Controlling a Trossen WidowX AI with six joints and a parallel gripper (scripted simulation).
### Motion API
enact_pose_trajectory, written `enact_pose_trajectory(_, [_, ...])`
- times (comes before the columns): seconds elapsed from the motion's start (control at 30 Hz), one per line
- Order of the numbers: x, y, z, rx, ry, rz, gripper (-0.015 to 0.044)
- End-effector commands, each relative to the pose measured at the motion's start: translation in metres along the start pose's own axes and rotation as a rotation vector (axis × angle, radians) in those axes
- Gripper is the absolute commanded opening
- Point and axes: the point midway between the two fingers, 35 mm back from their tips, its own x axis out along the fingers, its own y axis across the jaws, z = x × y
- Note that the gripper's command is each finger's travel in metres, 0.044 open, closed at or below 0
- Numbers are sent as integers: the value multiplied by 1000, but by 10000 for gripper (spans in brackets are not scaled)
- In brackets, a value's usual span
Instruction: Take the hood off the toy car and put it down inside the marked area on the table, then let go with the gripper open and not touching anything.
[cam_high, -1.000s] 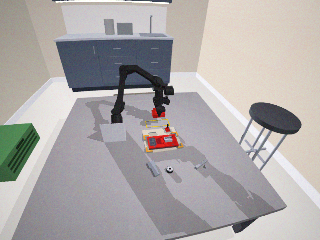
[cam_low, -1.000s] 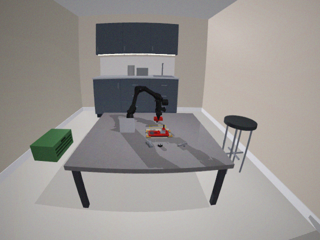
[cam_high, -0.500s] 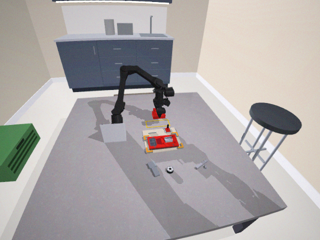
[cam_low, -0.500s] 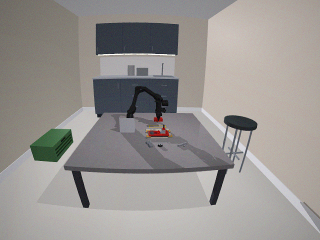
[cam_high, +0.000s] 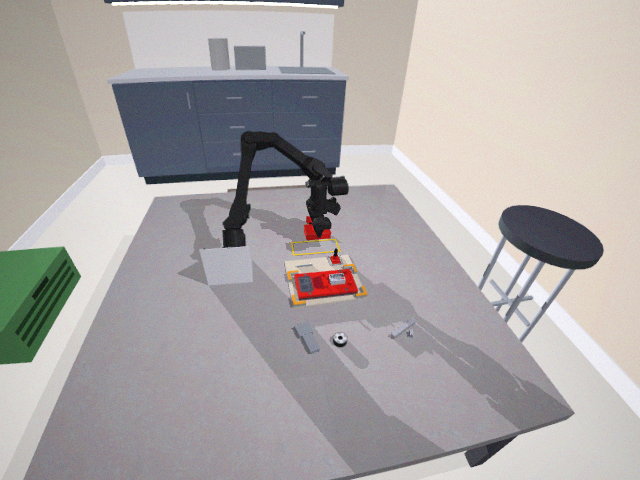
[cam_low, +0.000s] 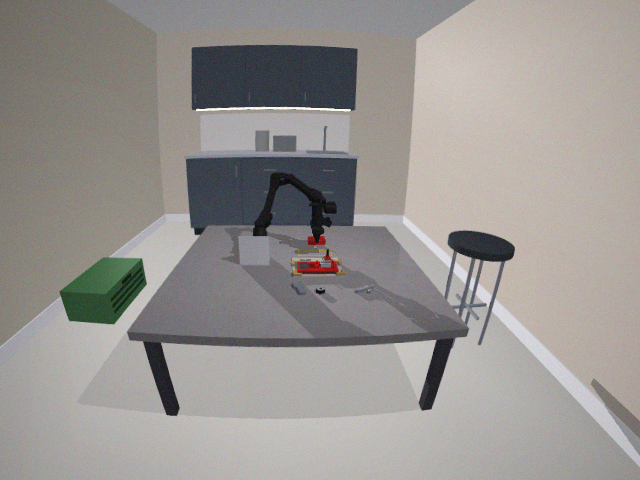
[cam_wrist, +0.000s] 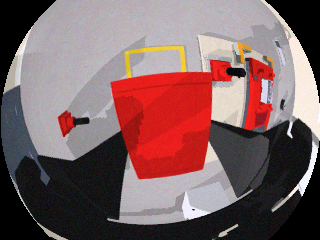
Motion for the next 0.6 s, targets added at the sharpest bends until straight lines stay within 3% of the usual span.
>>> enact_pose_trajectory(0.0, [4,-1,-2,6,5,-2,0])
enact_pose_trajectory(0.57, [15,-1,-2,6,5,-1,0])
